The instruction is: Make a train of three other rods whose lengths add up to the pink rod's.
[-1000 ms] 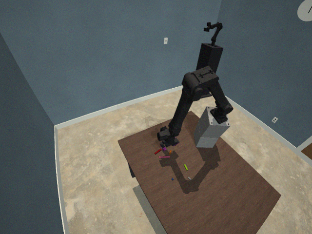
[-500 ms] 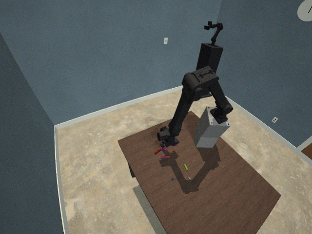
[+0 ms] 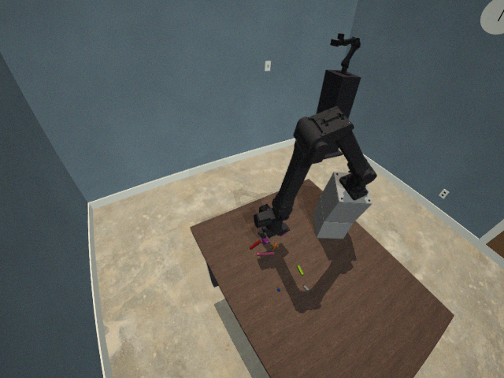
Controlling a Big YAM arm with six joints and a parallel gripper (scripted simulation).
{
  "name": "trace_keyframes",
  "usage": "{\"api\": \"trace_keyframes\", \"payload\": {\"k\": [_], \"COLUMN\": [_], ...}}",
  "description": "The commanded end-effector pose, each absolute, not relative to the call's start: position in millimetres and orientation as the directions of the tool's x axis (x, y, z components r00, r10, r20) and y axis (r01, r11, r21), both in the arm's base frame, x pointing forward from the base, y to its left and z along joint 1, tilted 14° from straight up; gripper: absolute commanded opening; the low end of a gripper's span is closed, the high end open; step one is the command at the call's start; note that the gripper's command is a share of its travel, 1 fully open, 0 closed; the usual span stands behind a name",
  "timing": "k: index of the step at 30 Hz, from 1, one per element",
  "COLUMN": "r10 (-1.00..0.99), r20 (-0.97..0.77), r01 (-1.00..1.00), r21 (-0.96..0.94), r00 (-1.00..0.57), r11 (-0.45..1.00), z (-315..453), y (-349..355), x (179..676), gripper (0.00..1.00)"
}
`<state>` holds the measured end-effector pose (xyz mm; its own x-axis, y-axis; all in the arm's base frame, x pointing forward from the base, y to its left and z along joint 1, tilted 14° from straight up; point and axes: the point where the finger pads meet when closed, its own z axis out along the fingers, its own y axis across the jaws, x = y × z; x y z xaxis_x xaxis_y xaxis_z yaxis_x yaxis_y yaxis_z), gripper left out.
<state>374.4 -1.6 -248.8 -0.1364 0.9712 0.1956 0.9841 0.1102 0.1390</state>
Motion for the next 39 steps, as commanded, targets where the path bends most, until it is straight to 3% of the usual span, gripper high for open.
{"api": "trace_keyframes", "payload": {"k": [1,28,39], "r10": [0.97,0.968,0.903], "r20": [0.197,0.196,0.142], "r01": [0.985,0.983,0.906], "r21": [0.122,0.124,0.194], "r00": [-0.146,-0.156,-0.406], "r11": [0.123,0.133,0.377], "z": [-250.6,-250.3,-237.3], "y": [0.0,1.2,14.7], "x": [369.6,369.9,379.5], "gripper": [1.0,1.0,1.0]}}
